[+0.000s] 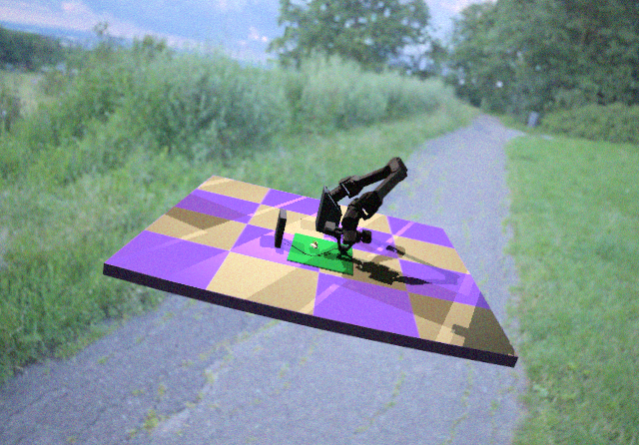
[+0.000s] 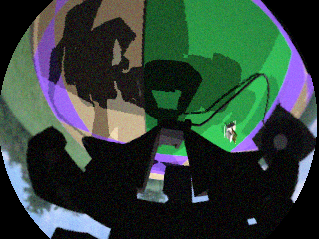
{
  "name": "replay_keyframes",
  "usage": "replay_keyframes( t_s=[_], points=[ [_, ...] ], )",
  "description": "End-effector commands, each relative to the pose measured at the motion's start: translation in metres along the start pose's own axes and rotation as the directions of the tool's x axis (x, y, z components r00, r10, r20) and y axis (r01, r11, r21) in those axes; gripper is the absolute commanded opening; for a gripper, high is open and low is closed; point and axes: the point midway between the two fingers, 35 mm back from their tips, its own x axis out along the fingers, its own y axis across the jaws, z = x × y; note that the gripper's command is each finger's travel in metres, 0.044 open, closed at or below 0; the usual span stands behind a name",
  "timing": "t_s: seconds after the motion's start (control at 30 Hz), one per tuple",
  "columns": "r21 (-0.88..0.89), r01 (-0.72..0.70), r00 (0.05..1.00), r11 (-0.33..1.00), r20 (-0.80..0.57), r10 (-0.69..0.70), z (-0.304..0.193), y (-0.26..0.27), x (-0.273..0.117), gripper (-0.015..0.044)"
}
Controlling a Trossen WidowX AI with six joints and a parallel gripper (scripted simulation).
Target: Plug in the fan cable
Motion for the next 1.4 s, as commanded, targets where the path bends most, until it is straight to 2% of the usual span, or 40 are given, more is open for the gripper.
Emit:
replay_keyframes(
  t_s=[0.0, 0.43, 0.6, 0.97, 1.37],
  points=[
    [-0.004, 0.004, 1.0, 1.0, 0.014, -0.003, 0.0, 0.0, -0.015, 0.0],
    [-0.001, 0.001, 1.0, 1.0, 0.014, -0.001, -0.012, 0.0, -0.055, 0.0],
    [0.021, 0.0, 1.0, 1.0, 0.02, 0.0, -0.014, -0.001, -0.059, 0.0],
    [0.365, -0.047, 0.991, 0.93, 0.131, -0.001, -0.019, -0.018, -0.058, 0.0],
    [0.671, -0.17, 0.969, 0.722, 0.248, -0.002, -0.027, -0.034, -0.056, 0.0]
  ],
)
